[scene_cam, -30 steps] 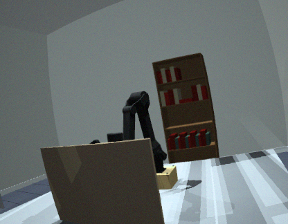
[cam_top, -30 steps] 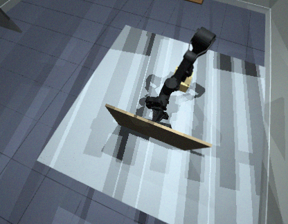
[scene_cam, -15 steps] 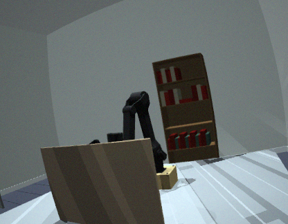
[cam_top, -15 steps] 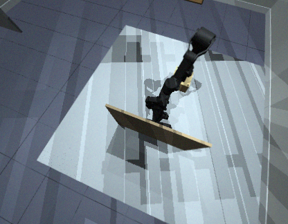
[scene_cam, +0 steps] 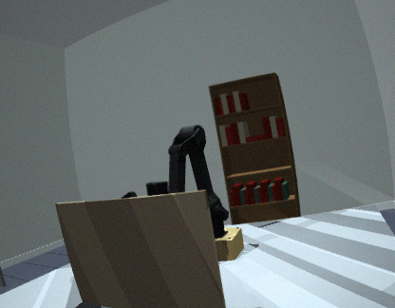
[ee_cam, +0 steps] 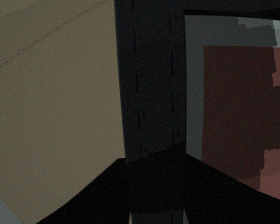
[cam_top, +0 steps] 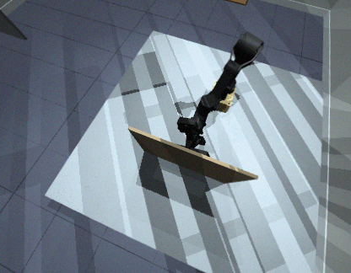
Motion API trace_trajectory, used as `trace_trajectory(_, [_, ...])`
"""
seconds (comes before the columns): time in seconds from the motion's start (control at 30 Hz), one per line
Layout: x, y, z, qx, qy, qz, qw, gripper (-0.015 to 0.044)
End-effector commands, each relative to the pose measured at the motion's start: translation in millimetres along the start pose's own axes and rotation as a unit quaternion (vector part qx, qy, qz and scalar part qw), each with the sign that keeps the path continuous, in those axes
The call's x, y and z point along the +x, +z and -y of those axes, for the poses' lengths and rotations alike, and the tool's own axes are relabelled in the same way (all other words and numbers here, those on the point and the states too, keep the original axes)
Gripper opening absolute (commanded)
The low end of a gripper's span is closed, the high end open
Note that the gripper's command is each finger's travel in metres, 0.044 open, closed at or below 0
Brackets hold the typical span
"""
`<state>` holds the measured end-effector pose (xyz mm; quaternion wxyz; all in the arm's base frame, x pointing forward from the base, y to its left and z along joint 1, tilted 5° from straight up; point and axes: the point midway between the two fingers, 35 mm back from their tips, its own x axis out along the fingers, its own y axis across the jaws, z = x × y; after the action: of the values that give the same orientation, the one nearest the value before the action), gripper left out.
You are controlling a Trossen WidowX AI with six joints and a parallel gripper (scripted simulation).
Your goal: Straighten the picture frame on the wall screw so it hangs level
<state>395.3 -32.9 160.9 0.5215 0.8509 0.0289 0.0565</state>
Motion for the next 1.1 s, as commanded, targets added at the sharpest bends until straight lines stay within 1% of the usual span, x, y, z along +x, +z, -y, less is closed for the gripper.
trace_trajectory(0.0, [0.4, 0.2, -5.4, -0.002, 0.006, 0.000, 1.000, 0.0000])
trace_trajectory(1.07, [0.3, 0.1, -12.5, -0.002, 0.006, 0.000, 1.000, 0.0000])
